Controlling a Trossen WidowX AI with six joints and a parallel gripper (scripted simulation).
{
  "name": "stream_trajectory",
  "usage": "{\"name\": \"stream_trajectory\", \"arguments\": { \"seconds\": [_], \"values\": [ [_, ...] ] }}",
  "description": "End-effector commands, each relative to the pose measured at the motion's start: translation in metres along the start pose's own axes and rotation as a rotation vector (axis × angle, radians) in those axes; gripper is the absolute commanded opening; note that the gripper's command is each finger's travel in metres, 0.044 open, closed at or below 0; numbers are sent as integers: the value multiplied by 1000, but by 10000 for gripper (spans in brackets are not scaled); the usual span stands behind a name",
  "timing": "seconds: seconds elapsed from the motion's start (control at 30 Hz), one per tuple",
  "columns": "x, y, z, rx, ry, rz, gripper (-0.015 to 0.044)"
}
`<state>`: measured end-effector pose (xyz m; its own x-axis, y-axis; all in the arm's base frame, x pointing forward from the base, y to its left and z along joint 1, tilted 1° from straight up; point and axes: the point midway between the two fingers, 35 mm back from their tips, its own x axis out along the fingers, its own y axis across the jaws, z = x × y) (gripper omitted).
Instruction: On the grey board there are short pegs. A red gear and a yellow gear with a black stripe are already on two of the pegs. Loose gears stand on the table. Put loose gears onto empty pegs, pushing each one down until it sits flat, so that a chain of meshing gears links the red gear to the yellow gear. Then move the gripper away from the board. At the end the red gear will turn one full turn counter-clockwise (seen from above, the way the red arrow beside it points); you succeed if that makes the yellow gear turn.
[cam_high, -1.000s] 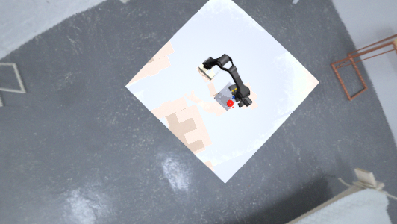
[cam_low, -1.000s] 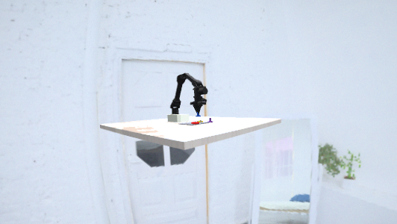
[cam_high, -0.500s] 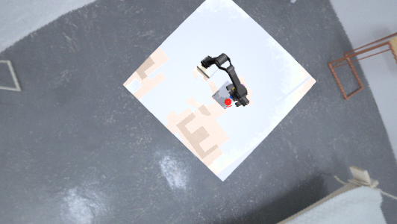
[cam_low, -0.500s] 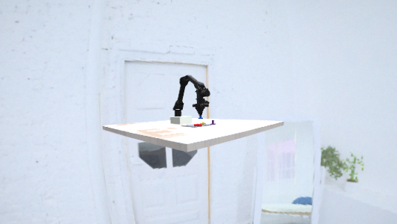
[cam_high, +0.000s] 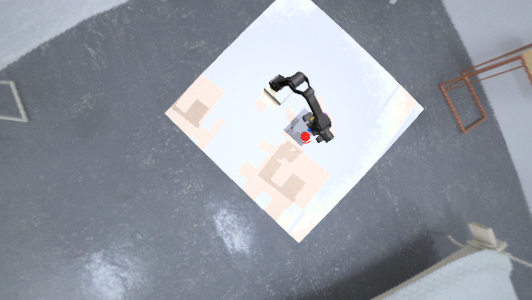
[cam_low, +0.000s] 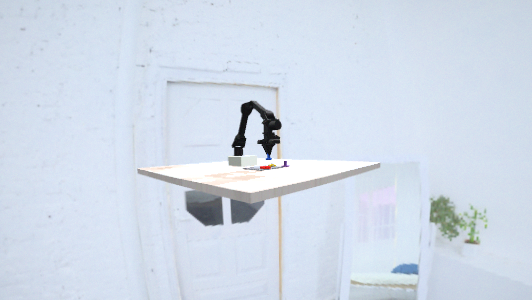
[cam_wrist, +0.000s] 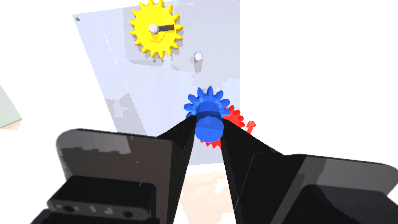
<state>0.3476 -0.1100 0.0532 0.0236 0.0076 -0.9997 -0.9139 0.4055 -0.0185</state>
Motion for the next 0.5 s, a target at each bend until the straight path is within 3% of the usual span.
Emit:
{"name": "stream_trajectory", "arguments": {
  "seconds": [0.0, 0.47],
  "values": [
    [5, 0, 0, -79, 0, 1, 0],
    [25, 0, 0, -116, 0, 1, 0]
  ]
}}
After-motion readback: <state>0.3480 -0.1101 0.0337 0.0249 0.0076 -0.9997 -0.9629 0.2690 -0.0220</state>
